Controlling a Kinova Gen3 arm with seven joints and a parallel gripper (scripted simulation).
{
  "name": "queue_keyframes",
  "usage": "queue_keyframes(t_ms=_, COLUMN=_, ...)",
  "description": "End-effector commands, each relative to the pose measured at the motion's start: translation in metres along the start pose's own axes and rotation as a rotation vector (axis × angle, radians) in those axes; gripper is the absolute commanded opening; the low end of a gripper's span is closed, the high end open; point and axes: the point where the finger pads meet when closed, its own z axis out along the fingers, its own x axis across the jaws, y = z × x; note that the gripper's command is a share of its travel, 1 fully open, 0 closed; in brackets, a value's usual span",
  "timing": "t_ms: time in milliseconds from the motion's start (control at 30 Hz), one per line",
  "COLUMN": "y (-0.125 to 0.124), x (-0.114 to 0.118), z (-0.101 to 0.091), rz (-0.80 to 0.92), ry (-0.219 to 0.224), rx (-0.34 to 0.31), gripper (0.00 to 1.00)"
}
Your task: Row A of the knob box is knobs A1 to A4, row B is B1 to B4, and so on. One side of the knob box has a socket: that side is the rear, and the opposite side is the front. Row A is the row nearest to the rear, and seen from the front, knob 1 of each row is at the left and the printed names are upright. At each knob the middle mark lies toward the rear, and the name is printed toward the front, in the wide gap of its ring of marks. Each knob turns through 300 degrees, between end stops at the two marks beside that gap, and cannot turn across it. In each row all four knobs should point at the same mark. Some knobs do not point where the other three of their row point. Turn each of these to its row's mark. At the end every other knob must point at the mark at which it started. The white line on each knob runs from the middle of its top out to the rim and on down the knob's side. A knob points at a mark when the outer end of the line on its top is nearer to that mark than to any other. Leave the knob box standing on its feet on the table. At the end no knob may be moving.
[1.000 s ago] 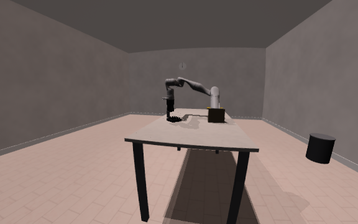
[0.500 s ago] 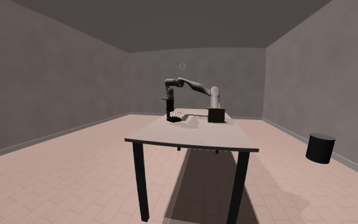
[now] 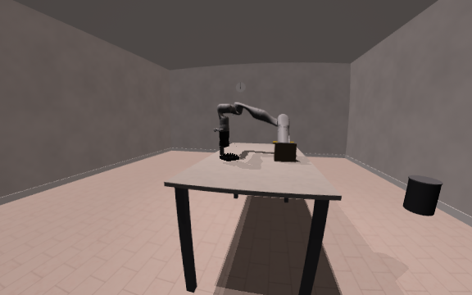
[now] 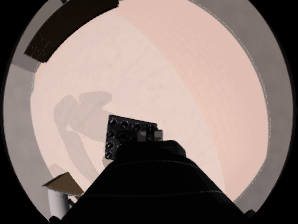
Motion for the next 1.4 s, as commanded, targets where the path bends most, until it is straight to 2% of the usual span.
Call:
queue_keyframes(t_ms=0, y=0.0, x=0.0, z=-0.001, rz=0.0, ry=0.001, rx=0.001, gripper=0.3)
queue_keyframes(t_ms=133, y=0.0, x=0.0, z=-0.001, rz=0.0, ry=0.001, rx=0.001, gripper=0.3)
queue_keyframes(t_ms=167, y=0.0, x=0.0, z=-0.001, rz=0.0, ry=0.001, rx=0.001, gripper=0.46)
queue_keyframes(t_ms=933, y=0.0, x=0.0, z=-0.002, rz=0.0, ry=0.001, rx=0.001, gripper=0.46)
queue_keyframes(t_ms=1200, y=0.0, x=0.0, z=-0.014, rz=0.0, ry=0.001, rx=0.001, gripper=0.46)
queue_keyframes(t_ms=1367, y=0.0, x=0.0, z=-0.028, rz=0.0, ry=0.001, rx=0.001, gripper=0.46)
